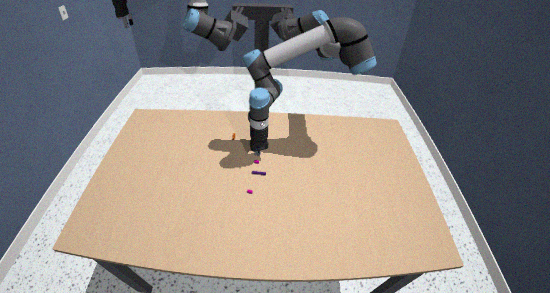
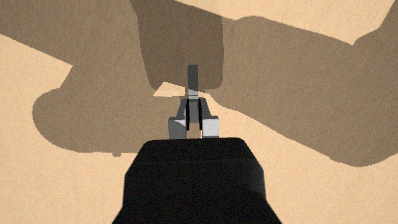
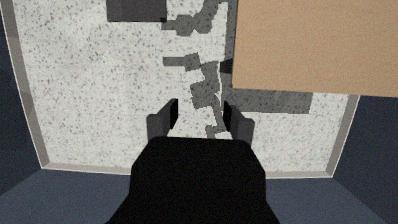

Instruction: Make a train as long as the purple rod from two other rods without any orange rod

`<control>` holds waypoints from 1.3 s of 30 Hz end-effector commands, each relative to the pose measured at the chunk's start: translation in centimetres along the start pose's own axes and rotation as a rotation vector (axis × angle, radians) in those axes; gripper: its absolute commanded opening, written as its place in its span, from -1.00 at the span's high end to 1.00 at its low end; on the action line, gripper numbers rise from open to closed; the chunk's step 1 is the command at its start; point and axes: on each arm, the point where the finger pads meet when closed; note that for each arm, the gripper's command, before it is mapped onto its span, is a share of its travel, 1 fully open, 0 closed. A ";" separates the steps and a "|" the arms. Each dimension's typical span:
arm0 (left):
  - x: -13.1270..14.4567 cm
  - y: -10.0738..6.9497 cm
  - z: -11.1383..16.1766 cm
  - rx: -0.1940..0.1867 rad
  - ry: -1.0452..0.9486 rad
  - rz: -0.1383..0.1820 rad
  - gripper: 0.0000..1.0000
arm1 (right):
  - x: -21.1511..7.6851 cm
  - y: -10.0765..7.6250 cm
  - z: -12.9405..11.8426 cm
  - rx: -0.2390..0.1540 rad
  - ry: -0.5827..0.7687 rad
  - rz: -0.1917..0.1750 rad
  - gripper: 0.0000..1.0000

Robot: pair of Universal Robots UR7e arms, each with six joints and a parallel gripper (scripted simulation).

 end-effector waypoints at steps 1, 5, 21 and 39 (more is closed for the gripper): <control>0.0 -0.1 0.0 -0.001 0.000 0.001 0.52 | 0.0 0.0 0.0 -0.001 0.000 0.000 -1.00; 0.0 -0.1 0.0 -0.001 0.000 0.001 0.52 | 0.0 0.0 0.0 -0.001 0.000 0.000 -1.00; 0.0 -0.1 0.0 -0.001 0.000 0.001 0.04 | 0.0 0.0 0.0 -0.001 0.000 0.000 -1.00; 0.0 -0.9 0.0 -0.001 0.000 0.001 -0.07 | 0.0 0.0 0.0 -0.001 0.000 0.000 -1.00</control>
Point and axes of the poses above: on each arm, the point where the finger pads meet when closed, its own y axis out along the fingers, its own x axis across the jaws, z = x × y, and after that the axes turned 7 degrees about -y, right-handed
